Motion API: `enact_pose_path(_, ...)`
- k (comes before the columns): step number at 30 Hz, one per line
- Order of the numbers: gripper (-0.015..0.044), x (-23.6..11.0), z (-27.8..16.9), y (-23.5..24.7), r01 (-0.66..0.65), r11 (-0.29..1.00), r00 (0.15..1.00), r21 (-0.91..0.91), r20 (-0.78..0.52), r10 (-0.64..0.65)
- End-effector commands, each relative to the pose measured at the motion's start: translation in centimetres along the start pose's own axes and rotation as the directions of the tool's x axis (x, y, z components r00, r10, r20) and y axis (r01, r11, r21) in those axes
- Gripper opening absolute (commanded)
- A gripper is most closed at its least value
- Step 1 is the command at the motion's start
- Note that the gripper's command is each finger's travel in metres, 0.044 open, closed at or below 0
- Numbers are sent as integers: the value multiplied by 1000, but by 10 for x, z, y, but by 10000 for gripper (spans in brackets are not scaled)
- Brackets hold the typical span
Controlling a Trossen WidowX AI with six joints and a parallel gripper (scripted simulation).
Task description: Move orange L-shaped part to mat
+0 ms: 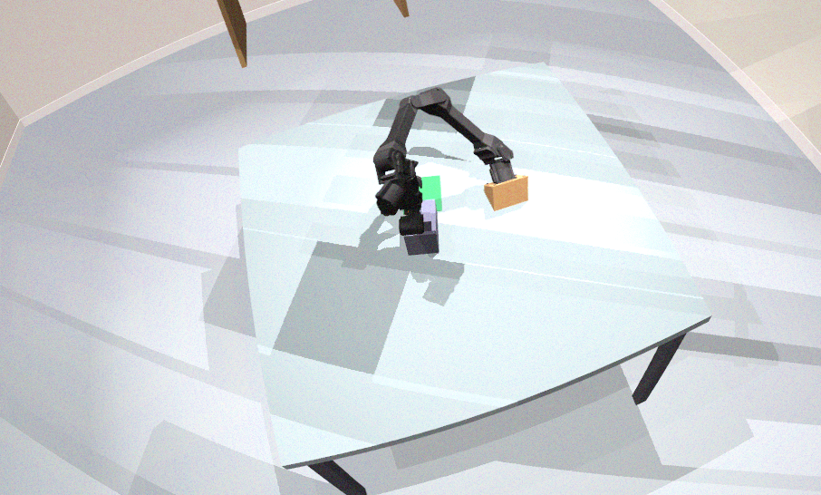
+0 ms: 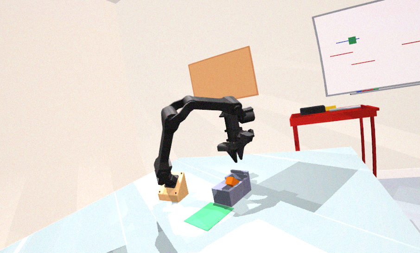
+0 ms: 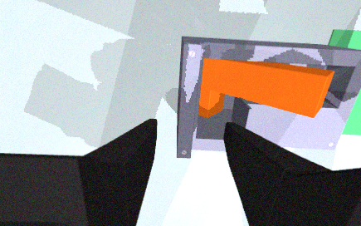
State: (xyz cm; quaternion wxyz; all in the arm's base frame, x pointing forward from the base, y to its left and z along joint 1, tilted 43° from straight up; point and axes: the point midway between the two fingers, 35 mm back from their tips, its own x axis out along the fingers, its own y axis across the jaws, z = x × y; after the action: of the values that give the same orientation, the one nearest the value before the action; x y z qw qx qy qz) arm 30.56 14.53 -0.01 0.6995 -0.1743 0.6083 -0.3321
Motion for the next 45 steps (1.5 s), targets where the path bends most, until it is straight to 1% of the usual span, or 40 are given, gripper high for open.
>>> enact_pose_path(1, 180, -13, -1, -4, 0, 1000, 1000, 8, -6, 0)
enact_pose_path(3, 180, -9, 0, -2, -6, 1000, 1000, 2, 6, 6)
enact_pose_path(26, 180, -9, 0, -2, -6, 1000, 1000, 2, 6, 6)
enact_pose_path(28, 233, -9, 1, -4, -6, 999, 1000, -42, 5, 6)
enact_pose_path(30, 280, -10, 2, -9, -5, 990, 1000, -141, 5, 6)
enact_pose_path(31, 280, -10, 2, -12, -4, 977, 1000, -212, 4, 5)
enact_pose_path(34, 280, -11, 5, -26, -2, 884, 1000, -467, 2, 4)
enact_pose_path(37, 280, -12, 7, -40, -2, 720, 1000, -694, 0, 2)
enact_pose_path(41, 280, -13, 9, -59, -2, 415, 1000, -910, -3, 0)
enact_pose_path(44, 280, -13, 9, -73, -5, 147, 1000, -989, -5, -2)
enact_pose_path(45, 280, -13, 9, -76, -5, 86, 1000, -996, -5, -3)
